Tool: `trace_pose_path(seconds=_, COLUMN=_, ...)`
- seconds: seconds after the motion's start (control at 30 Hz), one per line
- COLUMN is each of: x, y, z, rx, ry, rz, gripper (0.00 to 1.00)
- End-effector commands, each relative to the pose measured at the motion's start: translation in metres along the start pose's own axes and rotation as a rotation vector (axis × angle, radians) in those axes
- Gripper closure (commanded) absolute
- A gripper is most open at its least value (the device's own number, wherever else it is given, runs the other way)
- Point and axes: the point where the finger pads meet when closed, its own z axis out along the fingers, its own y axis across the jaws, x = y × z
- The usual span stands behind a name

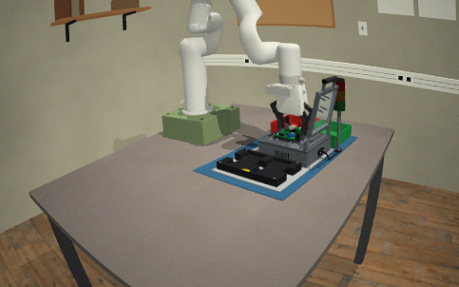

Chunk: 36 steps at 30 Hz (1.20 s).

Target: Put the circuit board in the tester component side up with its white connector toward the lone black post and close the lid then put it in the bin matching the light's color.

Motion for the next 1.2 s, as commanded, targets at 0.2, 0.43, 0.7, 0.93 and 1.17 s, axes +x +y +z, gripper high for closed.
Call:
trace_pose_path(seconds=0.2, x=0.0, y=-0.002, z=-0.058, rx=0.005, ry=0.0, rz=0.0, gripper=0.0)
trace_pose_path(seconds=0.43, x=0.0, y=-0.001, z=-0.107, rx=0.005, ry=0.0, rz=0.0, gripper=0.0)
trace_pose_path(seconds=0.7, x=0.0, y=-0.001, z=-0.182, rx=0.005, ry=0.0, rz=0.0, gripper=0.0)
trace_pose_path(seconds=0.93, x=0.0, y=-0.001, z=-0.22, rx=0.005, ry=0.0, rz=0.0, gripper=0.0)
trace_pose_path(seconds=1.17, x=0.0, y=-0.001, z=-0.247, rx=0.005, ry=0.0, rz=0.0, gripper=0.0)
